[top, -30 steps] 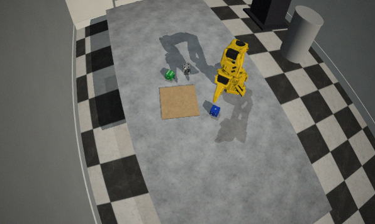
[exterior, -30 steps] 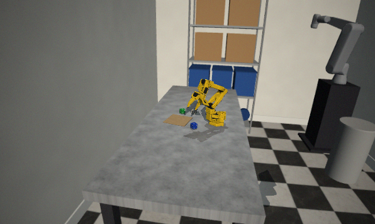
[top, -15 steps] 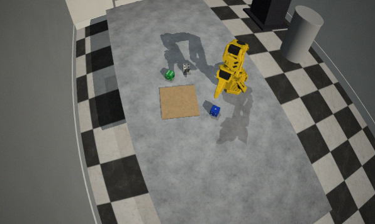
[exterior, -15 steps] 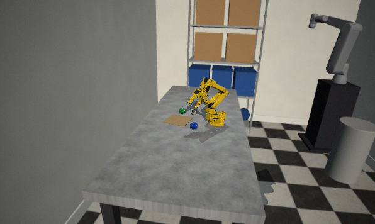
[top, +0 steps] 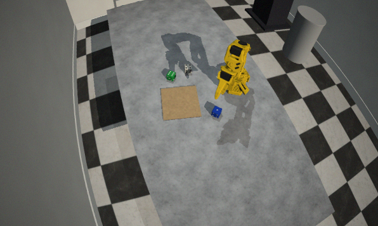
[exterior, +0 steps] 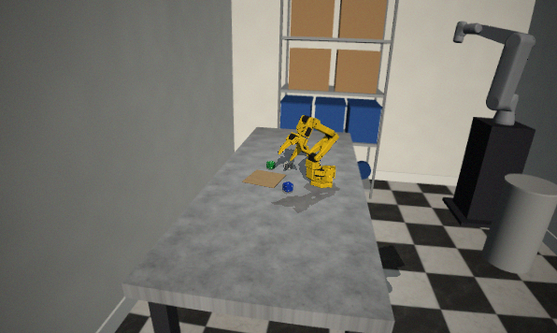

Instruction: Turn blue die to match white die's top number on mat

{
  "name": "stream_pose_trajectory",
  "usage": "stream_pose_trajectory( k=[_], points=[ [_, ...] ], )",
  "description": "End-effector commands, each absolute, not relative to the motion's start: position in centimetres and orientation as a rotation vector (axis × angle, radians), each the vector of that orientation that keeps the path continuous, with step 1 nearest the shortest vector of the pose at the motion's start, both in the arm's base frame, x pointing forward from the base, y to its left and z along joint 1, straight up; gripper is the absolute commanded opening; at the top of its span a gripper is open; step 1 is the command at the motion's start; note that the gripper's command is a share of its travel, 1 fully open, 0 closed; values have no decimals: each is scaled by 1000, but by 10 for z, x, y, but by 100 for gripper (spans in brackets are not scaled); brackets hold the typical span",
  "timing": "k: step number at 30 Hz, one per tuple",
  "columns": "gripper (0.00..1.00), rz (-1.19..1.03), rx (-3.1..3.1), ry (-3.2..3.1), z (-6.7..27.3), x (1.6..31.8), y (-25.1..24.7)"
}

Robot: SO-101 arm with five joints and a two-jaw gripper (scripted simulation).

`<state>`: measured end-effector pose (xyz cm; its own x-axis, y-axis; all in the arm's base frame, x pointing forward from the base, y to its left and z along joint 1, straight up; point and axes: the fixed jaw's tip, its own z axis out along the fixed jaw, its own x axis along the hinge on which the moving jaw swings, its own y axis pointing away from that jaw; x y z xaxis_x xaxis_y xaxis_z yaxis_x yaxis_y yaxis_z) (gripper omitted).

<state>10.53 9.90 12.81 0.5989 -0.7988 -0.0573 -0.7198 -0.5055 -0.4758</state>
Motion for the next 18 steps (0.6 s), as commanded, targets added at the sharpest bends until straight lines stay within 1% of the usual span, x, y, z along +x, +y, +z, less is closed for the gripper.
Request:
stream_pose_trajectory(
  k=[1, 18],
  points=[
    [35, -216, -2290, 1270, 138, 107, 104],
    [35, -9, -1977, 1849, 135, 106, 117]
  ],
)
